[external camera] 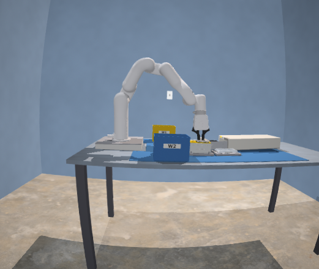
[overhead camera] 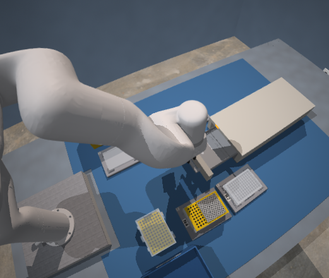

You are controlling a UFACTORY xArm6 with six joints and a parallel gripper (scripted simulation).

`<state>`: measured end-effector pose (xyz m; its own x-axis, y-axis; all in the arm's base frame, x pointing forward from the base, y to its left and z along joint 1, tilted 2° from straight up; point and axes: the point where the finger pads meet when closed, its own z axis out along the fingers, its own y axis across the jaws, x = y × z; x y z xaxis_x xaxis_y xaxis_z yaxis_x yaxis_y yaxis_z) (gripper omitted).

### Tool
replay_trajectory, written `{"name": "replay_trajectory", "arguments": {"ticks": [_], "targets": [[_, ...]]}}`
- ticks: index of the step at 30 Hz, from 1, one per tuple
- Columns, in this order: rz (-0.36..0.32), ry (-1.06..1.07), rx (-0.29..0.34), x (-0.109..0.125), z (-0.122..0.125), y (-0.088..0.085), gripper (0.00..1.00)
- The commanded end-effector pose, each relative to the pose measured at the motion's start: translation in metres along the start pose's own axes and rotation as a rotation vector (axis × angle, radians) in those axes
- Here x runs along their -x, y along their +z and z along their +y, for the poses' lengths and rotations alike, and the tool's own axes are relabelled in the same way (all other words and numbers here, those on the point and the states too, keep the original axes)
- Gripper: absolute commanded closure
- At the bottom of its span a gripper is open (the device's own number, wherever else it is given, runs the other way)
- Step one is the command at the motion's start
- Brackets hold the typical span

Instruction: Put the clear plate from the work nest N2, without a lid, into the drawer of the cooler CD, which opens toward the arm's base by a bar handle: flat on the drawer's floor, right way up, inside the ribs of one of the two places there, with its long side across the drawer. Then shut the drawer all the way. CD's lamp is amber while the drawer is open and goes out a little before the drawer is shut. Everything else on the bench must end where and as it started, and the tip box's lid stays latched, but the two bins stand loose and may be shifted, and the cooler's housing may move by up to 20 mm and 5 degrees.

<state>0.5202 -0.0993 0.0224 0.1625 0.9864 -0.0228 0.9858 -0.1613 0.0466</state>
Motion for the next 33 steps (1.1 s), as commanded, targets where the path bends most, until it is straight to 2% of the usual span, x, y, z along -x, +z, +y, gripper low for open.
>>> {"name": "replay_trajectory", "arguments": {"ticks": [1,5,33], "targets": [[0.001,-0.001,-0.064,-0.0007,-0.0236,0.0228,0.79],[0.001,-0.001,-0.064,-0.0007,-0.0302,0.0224,0.79],[0.001,-0.001,-0.064,-0.0007,-0.0302,0.0224,0.79]]}}
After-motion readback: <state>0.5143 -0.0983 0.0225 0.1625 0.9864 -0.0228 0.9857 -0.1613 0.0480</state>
